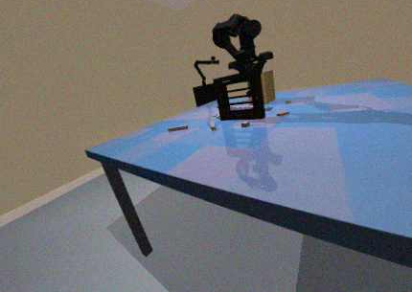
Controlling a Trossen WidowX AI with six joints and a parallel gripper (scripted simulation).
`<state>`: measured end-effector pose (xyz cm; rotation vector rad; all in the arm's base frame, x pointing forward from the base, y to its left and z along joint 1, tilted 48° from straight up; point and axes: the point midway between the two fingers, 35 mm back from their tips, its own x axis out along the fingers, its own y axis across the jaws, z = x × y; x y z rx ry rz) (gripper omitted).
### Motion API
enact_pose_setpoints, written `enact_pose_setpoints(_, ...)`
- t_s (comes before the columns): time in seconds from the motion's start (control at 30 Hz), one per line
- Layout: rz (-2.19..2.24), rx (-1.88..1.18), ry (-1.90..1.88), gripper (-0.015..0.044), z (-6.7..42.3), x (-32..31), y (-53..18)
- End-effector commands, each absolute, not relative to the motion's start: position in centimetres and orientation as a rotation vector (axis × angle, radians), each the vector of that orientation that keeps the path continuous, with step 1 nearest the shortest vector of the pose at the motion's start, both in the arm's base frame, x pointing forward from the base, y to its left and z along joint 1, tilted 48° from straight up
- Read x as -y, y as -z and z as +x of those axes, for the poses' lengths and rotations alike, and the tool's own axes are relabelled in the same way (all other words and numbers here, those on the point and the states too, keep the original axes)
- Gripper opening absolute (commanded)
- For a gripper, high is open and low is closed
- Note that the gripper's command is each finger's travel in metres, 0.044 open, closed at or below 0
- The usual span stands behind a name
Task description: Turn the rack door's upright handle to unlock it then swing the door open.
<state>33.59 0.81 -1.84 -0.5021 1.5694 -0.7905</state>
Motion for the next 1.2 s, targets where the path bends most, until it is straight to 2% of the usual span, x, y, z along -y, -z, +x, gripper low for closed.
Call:
enact_pose_setpoints(0.0, -0.51, -1.568, 0.79, 0.0299, 33.42, -0.27, 2.24)
enact_pose_setpoints(0.23, -0.511, -1.568, 0.791, 0.0299, 33.18, 0.37, 2.8)
enact_pose_setpoints(0.47, -0.511, -1.568, 0.791, 0.0115, 33.18, 0.37, 2.8)
enact_pose_setpoints(0.9, -0.511, -1.568, 0.791, 0.0028, 33.18, 0.37, 2.8)
enact_pose_setpoints(1.17, -0.635, -1.644, 0.659, 0.0027, 33.18, 0.37, 2.8)
